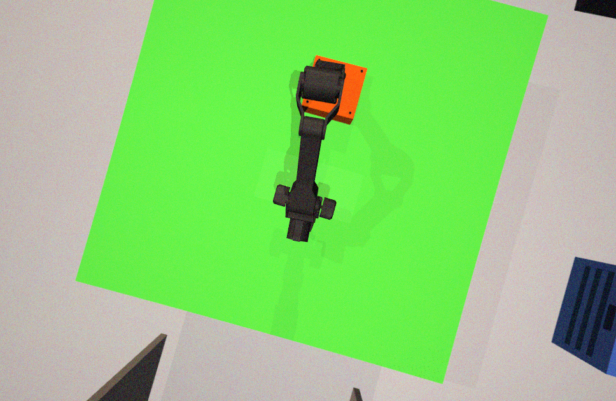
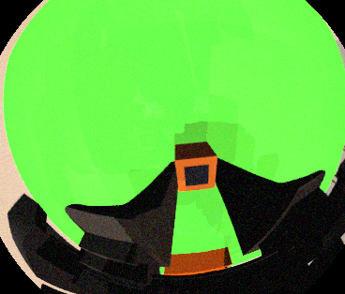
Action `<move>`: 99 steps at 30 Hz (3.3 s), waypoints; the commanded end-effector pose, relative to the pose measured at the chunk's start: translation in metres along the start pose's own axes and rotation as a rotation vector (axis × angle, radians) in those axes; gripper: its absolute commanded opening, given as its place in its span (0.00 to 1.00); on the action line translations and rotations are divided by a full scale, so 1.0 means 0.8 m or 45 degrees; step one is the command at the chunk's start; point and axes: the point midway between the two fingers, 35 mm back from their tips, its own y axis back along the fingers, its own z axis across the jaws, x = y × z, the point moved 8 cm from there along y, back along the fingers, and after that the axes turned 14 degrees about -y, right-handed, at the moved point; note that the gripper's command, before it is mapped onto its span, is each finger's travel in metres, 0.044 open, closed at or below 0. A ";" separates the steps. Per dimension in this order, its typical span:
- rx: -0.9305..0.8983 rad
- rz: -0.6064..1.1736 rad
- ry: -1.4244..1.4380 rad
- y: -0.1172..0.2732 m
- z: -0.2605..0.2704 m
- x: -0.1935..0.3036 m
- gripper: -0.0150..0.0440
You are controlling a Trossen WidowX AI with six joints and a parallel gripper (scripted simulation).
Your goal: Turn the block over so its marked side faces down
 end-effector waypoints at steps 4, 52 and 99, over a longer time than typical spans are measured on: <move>0.004 0.006 0.007 -0.003 0.000 0.001 0.38; -0.146 -0.587 0.008 0.010 -0.012 0.049 0.25; -0.323 -1.290 0.008 -0.065 -0.024 0.095 0.25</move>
